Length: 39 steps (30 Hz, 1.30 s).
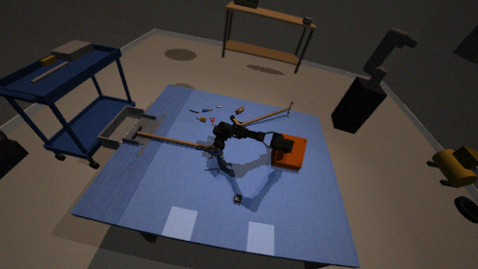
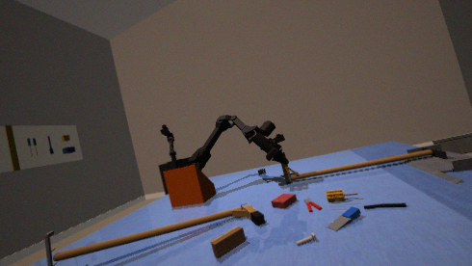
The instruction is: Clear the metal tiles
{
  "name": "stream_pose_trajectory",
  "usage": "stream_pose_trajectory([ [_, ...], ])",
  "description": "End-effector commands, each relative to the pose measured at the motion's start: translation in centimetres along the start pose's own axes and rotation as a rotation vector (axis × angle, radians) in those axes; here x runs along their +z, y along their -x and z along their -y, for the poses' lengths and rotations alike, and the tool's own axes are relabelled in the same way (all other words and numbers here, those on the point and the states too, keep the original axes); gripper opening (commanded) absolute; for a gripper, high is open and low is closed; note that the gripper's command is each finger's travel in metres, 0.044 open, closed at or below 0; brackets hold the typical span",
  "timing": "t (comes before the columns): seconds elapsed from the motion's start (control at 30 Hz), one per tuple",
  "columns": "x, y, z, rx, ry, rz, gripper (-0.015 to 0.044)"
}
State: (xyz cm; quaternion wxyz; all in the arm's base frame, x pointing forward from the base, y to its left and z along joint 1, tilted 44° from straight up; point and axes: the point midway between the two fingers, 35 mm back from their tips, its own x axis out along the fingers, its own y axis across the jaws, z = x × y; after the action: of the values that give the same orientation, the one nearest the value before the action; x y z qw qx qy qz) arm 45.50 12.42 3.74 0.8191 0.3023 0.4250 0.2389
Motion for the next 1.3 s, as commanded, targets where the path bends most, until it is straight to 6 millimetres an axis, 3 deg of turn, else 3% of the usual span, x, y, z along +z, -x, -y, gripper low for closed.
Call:
stream_pose_trajectory([
  [0.0,0.1,0.8,0.0,0.002,0.006,0.016,0.0],
  [1.27,-4.5,4.3,-0.1,0.0,0.005,0.019,0.0],
])
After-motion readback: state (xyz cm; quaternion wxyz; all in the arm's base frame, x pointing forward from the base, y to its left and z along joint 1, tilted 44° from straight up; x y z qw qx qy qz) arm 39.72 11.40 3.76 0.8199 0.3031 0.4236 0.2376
